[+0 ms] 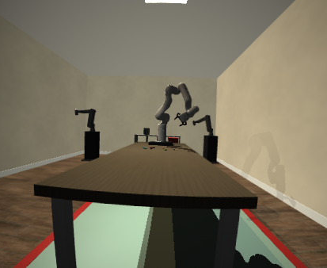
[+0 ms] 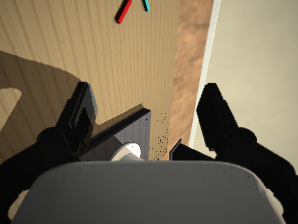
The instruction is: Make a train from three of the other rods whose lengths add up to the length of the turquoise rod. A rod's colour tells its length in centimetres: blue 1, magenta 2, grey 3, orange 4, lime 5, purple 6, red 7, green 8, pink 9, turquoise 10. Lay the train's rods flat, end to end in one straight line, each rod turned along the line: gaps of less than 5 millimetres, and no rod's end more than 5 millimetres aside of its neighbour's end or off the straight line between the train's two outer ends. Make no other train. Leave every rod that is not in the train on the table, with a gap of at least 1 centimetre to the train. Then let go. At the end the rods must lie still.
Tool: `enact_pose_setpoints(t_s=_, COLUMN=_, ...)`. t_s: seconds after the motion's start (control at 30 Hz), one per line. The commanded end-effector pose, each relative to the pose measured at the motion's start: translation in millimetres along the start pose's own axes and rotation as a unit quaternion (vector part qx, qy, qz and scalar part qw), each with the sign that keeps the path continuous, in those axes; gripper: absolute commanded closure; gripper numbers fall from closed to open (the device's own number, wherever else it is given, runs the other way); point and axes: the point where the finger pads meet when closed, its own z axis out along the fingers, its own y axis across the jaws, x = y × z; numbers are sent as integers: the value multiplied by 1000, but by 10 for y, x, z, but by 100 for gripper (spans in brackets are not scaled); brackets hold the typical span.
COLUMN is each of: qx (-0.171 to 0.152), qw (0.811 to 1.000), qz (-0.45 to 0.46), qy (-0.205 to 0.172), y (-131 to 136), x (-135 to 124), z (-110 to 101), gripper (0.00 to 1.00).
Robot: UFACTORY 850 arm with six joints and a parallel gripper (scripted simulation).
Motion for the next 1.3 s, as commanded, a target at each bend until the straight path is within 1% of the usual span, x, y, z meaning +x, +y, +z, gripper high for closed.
enact_pose_setpoints(t_s=0.0, qx=0, qw=1000, qz=1, qy=0, y=3, x=6, z=-6, gripper=0)
enact_pose_setpoints(t_s=0.53, qx=0, qw=1000, qz=1, qy=0, y=3, x=6, z=-6, gripper=0)
enact_pose_setpoints(t_s=0.6, qx=3, qw=1000, qz=6, qy=-4, y=-1, x=0, z=22, gripper=0)
enact_pose_setpoints(t_s=0.63, qx=8, qw=1000, qz=18, qy=-14, y=-10, x=-13, z=81, gripper=0)
enact_pose_setpoints(t_s=0.7, qx=28, qw=996, qz=68, qy=-52, y=-46, x=-68, z=310, gripper=0)
enact_pose_setpoints(t_s=0.87, qx=47, qw=987, qz=121, qy=-92, y=-83, x=-125, z=534, gripper=0)
enact_pose_setpoints(t_s=1.03, qx=65, qw=971, qz=184, qy=-136, y=-126, x=-187, z=773, gripper=0)
enact_pose_setpoints(t_s=1.1, qx=65, qw=971, qz=184, qy=-136, y=-126, x=-187, z=773, gripper=0)
enact_pose_setpoints(t_s=1.13, qx=73, qw=959, qz=220, qy=-161, y=-150, x=-219, z=903, gripper=0)
enact_pose_setpoints(t_s=1.27, qx=82, qw=942, qz=265, qy=-190, y=-178, x=-256, z=1056, gripper=0)
